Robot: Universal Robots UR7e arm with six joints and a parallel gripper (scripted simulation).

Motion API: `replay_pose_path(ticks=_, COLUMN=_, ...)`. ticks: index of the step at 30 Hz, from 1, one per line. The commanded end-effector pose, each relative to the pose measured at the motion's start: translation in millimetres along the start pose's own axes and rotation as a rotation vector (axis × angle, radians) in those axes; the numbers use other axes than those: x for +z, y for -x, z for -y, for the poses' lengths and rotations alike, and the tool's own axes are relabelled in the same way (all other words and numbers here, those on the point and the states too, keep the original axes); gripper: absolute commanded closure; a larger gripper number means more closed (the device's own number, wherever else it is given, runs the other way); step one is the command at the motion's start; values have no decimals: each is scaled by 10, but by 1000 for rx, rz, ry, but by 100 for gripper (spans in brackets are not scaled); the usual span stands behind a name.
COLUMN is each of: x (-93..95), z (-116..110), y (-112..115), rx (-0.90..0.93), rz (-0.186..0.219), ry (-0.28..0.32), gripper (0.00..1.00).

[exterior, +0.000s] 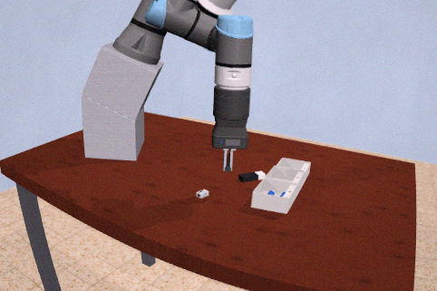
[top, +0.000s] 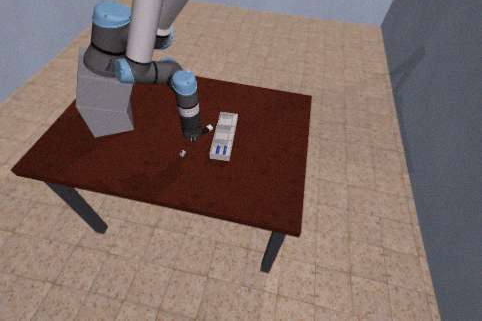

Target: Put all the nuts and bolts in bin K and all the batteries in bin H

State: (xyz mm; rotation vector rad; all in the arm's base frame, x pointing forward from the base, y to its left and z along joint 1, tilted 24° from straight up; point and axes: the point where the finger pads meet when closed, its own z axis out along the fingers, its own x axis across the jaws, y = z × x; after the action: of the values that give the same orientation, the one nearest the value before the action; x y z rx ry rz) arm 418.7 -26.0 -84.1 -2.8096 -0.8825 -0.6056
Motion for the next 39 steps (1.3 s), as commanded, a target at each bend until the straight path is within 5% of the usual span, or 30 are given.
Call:
replay_pose_path(ticks=1, x=-3, z=-2, y=-1, rx=0, rz=0, ry=0, gripper=100)
replay_pose_path(ticks=7, x=-23, z=8, y=-60, rx=0, rz=0, ry=0, gripper=100)
replay_pose_path(ticks=18, x=-23, z=107, y=-571, rx=0, rz=0, ry=0, gripper=100)
replay_pose_path(ticks=31, x=-24, z=233, y=-1219, rx=418, rz=-1, ry=0, gripper=100)
replay_pose_path(ticks=39, x=-24, z=271, y=-1432, rx=429, rz=-1, ry=0, gripper=100)
